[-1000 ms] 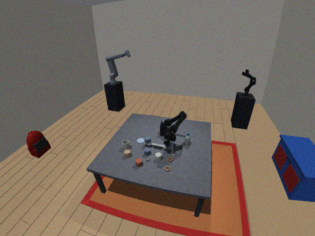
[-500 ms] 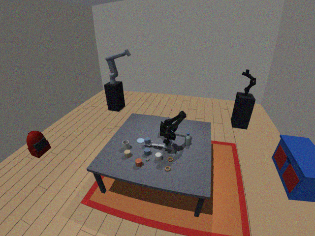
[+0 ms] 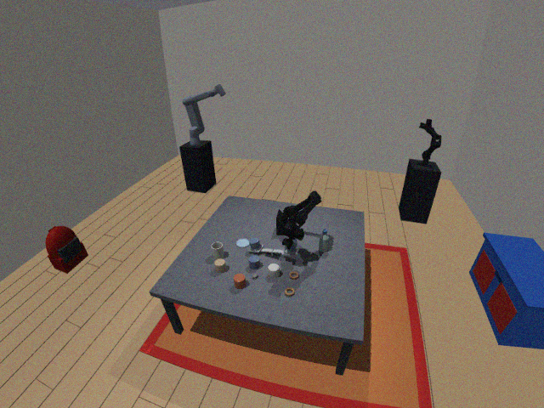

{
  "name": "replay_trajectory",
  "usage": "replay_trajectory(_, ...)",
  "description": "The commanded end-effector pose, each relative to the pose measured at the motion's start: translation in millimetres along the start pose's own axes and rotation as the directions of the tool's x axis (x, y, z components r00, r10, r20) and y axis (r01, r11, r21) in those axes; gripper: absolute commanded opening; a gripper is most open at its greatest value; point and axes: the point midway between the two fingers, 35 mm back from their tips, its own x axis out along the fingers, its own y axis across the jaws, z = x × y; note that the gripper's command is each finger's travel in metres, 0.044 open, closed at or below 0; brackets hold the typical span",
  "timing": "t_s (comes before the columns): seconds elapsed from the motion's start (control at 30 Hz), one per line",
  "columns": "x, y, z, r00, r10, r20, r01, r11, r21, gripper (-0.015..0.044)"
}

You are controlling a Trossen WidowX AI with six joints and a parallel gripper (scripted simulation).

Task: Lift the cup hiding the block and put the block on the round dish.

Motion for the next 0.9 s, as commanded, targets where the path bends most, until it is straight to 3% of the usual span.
replay_trajectory(0.0, -7.9, -1.8, 2.1, 1.000, -0.008, 0.007, 0.008, 1.000, -0.007, 0.0000)
replay_trajectory(0.87, -41.4, 2.6, 2.1, 1.000, -0.006, 0.012, 0.006, 1.000, -0.007, 0.0000)
